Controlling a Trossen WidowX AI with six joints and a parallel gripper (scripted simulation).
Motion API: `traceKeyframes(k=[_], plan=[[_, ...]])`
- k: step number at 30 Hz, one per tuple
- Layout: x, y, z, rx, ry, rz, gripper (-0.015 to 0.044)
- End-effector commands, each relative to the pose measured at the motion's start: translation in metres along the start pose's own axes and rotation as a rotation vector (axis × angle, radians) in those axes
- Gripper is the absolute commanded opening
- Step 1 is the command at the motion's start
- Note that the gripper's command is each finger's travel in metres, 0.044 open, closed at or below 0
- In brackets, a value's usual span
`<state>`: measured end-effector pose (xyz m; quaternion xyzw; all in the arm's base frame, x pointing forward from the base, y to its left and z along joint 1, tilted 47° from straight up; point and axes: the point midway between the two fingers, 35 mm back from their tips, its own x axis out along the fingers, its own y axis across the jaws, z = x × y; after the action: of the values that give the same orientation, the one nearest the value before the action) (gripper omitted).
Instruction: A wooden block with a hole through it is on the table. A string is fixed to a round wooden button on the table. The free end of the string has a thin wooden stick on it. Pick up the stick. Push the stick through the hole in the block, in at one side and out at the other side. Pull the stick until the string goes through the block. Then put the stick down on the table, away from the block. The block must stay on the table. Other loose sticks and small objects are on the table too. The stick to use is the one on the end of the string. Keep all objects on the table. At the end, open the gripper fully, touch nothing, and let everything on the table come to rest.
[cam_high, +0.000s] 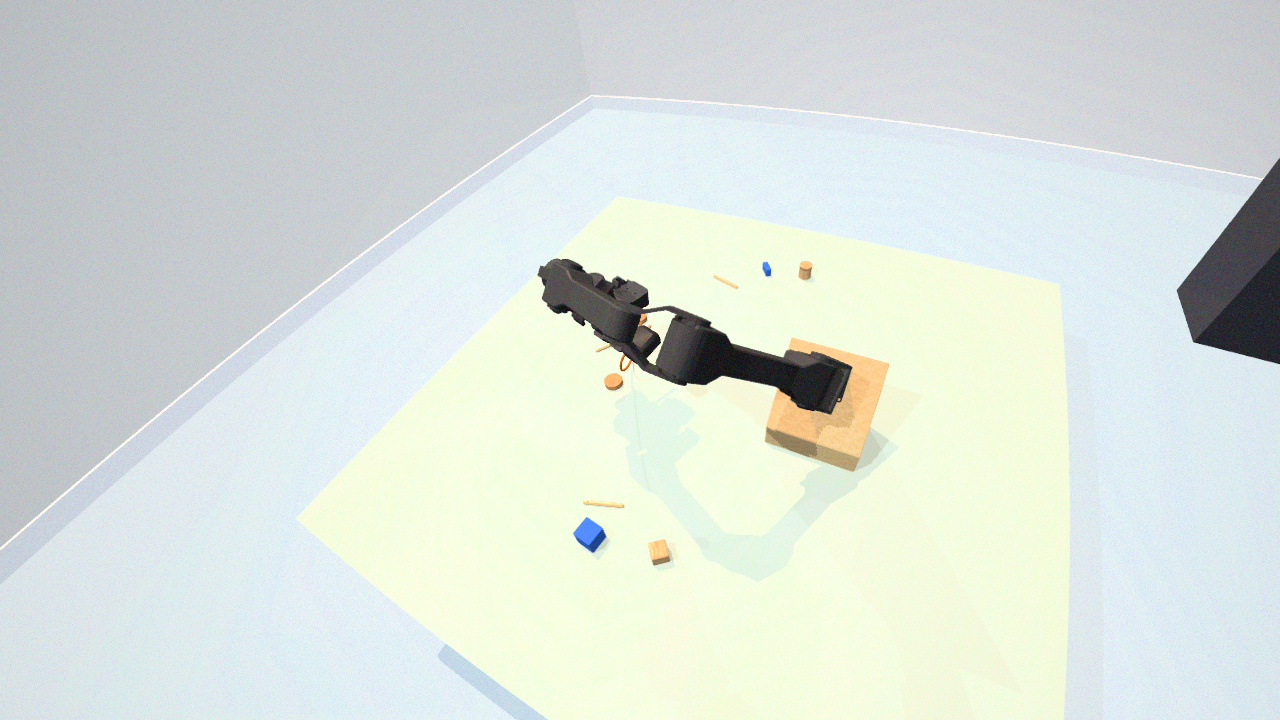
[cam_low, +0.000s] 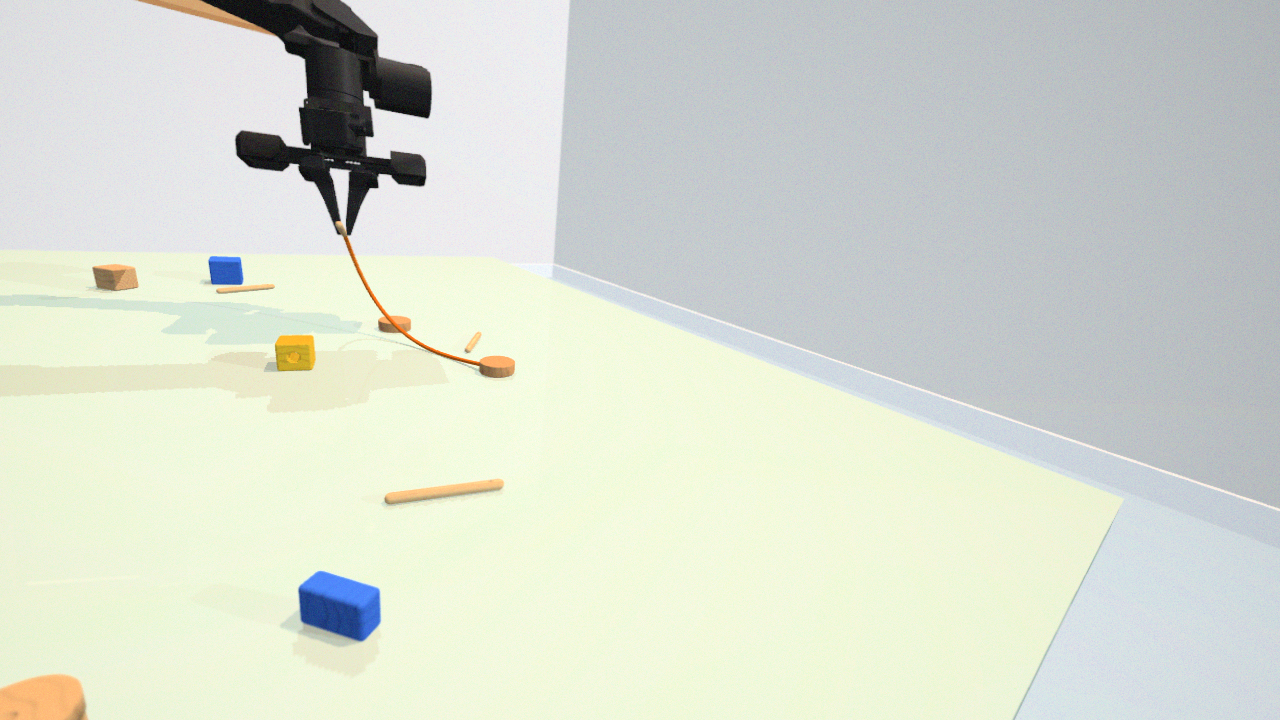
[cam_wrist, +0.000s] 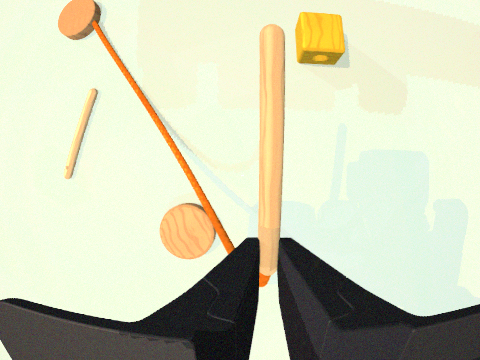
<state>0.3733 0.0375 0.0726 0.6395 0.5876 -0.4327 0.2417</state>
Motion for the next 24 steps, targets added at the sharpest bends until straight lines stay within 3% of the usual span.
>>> traceKeyframes(k=[1, 24], plan=[[0.006, 0.0, 0.001, 0.008, 0.019, -0.004, 0.0], [0.036, 0.004, 0.001, 0.001, 0.132, -0.003, 0.0]])
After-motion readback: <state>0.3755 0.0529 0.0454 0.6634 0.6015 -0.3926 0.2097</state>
